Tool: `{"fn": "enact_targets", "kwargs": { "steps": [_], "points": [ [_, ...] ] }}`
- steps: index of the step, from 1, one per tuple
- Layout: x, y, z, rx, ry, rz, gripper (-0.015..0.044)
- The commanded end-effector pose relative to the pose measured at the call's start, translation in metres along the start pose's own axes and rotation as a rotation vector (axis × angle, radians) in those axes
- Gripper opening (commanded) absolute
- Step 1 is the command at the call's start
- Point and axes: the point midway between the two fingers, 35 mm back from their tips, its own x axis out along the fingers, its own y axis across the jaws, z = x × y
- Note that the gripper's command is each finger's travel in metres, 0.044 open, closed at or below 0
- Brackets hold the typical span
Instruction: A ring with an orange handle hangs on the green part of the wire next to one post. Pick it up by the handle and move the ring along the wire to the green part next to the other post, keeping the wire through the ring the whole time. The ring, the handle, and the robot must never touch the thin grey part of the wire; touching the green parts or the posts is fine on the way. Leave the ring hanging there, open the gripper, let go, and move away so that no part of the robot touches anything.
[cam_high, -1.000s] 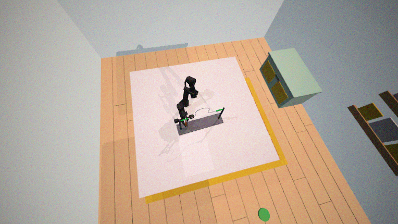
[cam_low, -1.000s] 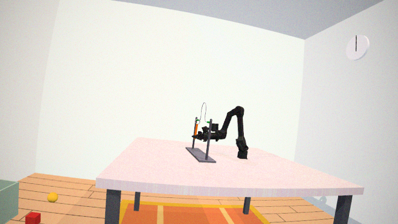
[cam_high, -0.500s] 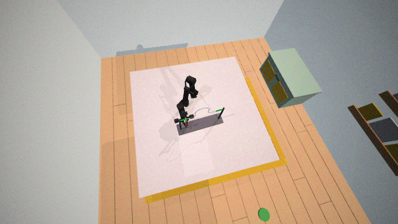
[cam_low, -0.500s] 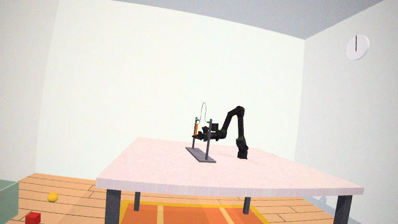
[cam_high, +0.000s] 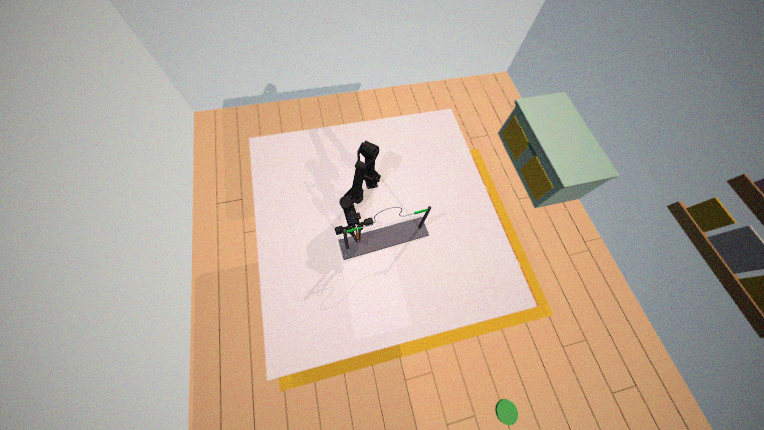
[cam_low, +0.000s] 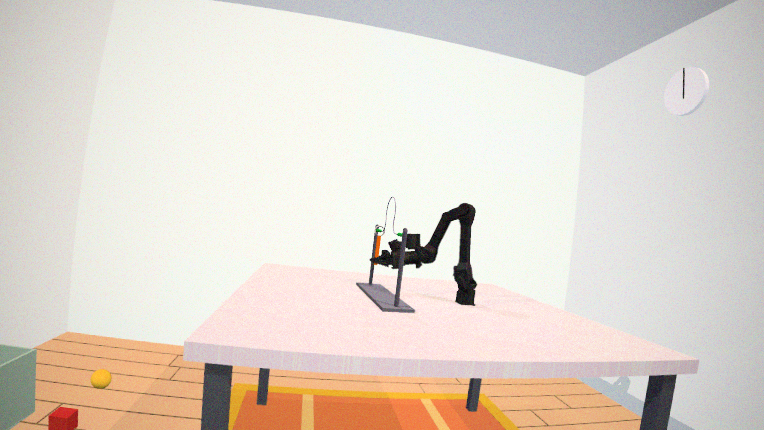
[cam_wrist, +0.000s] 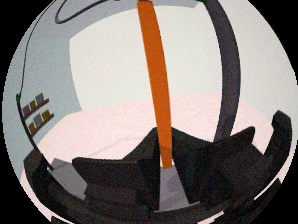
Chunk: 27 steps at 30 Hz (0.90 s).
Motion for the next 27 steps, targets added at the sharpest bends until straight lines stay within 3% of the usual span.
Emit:
{"fn": "enact_targets", "kwargs": {
  "steps": [1,27],
  "points": [
    [0.000,0.000,0.000,-0.004,0.001,-0.006,-0.0150],
    [0.000,0.017,0.000,-0.002,0.005,-0.007,-0.0150]
  ]
}}
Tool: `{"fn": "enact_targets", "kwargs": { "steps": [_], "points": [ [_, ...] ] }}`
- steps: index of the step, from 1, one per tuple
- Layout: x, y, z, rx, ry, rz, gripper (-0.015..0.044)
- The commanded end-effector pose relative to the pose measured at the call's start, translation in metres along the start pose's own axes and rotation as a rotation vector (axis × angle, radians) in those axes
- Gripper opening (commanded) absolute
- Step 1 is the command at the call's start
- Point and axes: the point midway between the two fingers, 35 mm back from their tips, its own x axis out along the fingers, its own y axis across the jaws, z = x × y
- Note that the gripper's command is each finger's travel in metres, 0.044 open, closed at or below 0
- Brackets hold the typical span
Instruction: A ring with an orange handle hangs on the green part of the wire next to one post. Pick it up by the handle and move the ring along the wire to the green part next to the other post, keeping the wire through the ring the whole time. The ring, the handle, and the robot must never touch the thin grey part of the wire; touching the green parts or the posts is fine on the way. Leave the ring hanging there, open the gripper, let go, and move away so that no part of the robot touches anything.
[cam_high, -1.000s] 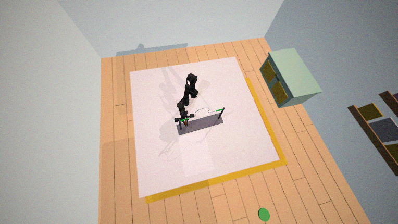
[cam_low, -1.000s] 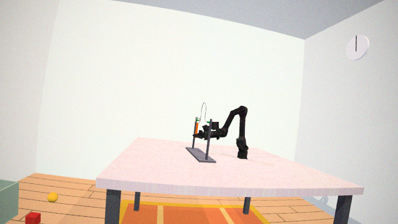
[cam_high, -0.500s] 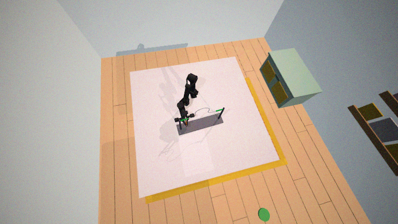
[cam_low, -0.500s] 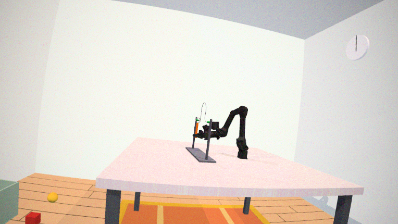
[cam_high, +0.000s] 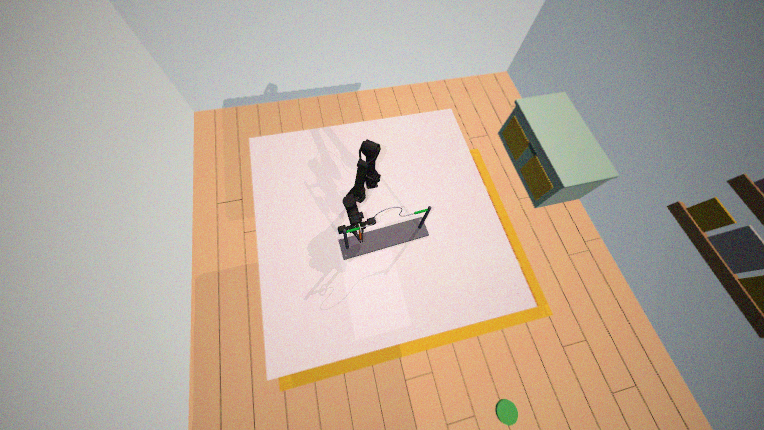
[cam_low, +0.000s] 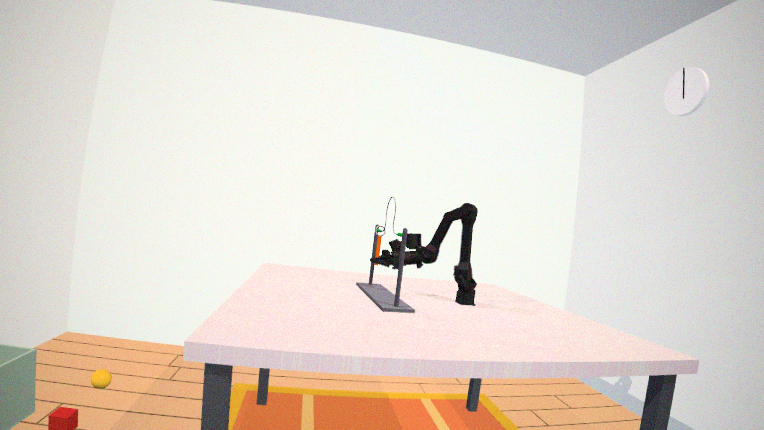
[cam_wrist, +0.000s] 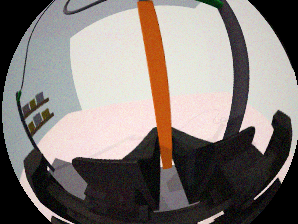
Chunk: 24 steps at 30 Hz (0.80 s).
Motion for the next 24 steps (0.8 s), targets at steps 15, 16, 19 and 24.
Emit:
{"fn": "enact_targets", "kwargs": {
  "steps": [15,16,19,24],
  "points": [
    [-0.001,0.022,-0.001,0.035,0.004,-0.002,-0.0150],
    [-0.001,0.024,-0.001,0.039,0.004,-0.001,-0.0150],
    [-0.001,0.029,0.000,0.057,0.004,0.001,-0.0150],
    [-0.001,0.039,0.000,0.101,0.005,0.008,-0.0150]
  ]
}}
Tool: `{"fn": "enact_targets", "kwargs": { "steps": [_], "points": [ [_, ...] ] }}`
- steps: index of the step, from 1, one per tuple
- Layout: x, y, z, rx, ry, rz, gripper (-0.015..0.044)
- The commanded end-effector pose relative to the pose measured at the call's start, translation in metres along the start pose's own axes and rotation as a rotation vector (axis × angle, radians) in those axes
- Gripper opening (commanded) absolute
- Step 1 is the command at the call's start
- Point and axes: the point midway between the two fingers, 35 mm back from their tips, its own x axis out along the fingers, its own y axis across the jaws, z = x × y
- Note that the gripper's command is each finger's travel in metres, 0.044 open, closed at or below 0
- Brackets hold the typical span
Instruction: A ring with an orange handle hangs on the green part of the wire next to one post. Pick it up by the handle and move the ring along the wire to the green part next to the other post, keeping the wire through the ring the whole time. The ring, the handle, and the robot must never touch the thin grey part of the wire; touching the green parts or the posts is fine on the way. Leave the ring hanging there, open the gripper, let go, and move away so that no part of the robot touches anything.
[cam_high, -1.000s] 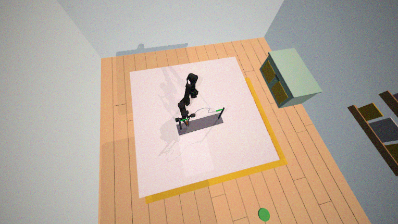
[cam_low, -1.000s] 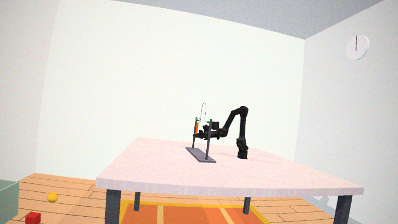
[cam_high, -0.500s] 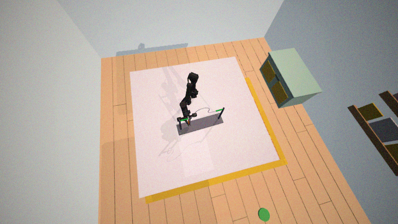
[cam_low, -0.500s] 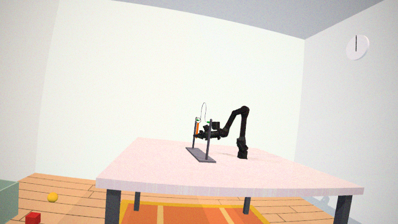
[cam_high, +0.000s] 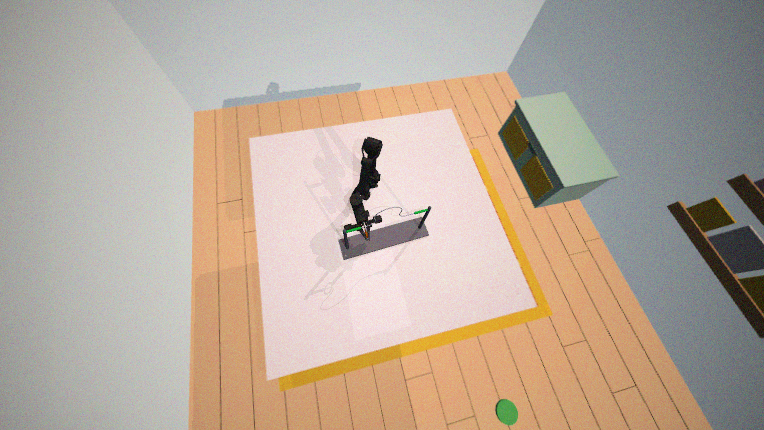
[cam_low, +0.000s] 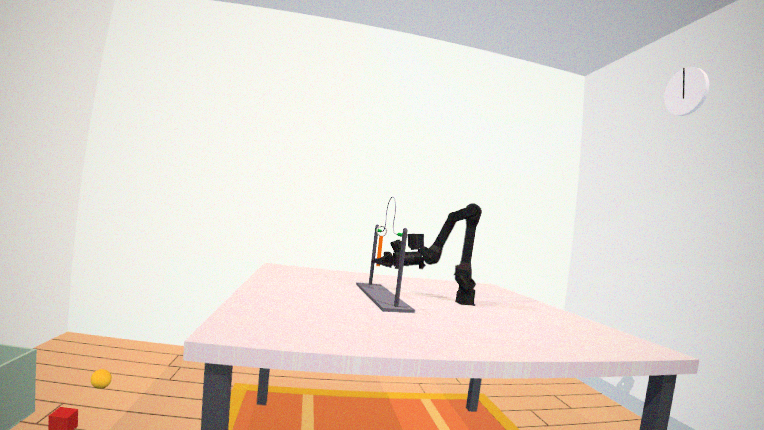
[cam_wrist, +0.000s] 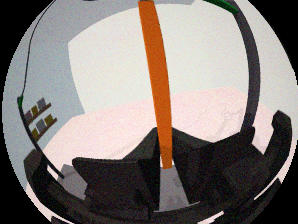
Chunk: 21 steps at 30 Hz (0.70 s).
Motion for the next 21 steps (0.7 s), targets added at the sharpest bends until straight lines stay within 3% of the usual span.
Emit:
{"fn": "enact_targets", "kwargs": {
  "steps": [1,21],
  "points": [
    [-0.001,0.009,-0.001,0.044,0.001,0.000,-0.0150],
    [-0.002,0.069,0.012,0.393,0.002,0.053,-0.0150]
  ]
}}
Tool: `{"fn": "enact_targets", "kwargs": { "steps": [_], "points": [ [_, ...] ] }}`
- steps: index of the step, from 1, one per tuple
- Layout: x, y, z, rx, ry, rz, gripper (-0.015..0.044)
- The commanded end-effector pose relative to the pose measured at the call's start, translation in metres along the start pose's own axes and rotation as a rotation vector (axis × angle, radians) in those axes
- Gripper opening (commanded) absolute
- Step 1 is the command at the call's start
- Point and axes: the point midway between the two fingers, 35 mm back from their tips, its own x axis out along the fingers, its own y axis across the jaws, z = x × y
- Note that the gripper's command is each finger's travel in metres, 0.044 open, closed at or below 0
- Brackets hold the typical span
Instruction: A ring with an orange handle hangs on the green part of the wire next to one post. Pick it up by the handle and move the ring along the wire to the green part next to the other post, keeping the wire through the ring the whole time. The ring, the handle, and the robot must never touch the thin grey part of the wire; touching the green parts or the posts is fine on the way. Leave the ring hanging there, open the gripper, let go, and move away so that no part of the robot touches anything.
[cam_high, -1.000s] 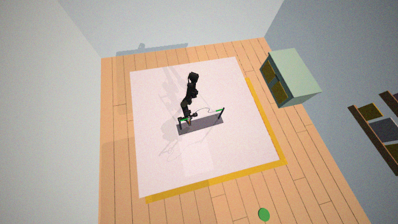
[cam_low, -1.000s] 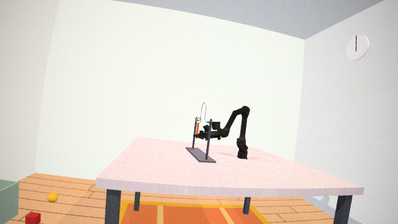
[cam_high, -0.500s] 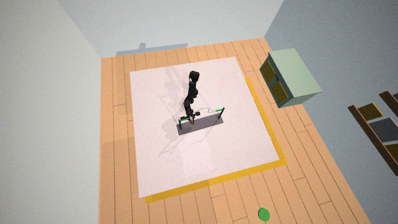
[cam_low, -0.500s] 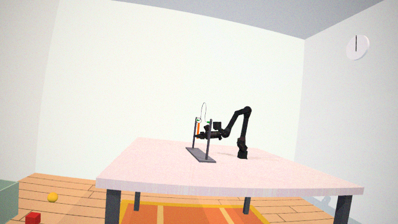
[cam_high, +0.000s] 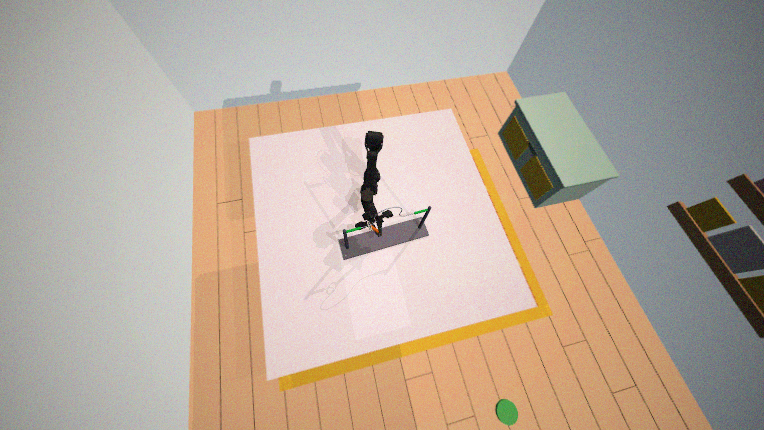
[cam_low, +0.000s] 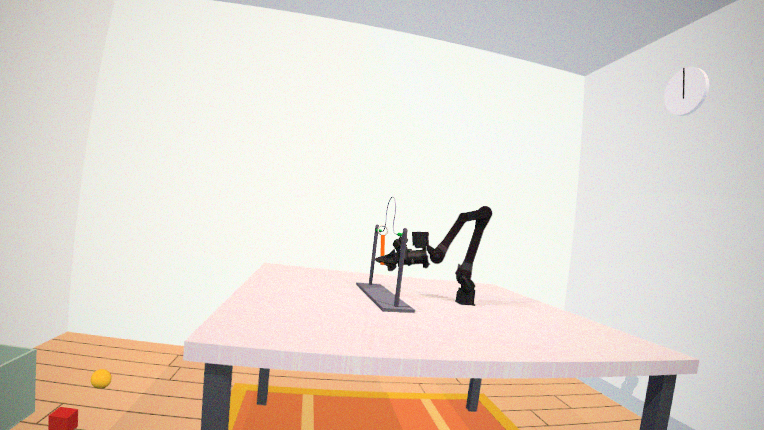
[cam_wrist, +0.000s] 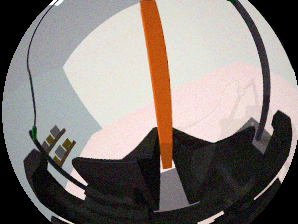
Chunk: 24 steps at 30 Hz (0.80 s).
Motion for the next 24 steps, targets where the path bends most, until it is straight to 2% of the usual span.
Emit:
{"fn": "enact_targets", "kwargs": {
  "steps": [1,24],
  "points": [
    [-0.001,0.016,-0.001,0.102,0.000,0.009,-0.0150],
    [-0.032,0.070,0.018,0.458,0.235,0.119,-0.0150]
  ]
}}
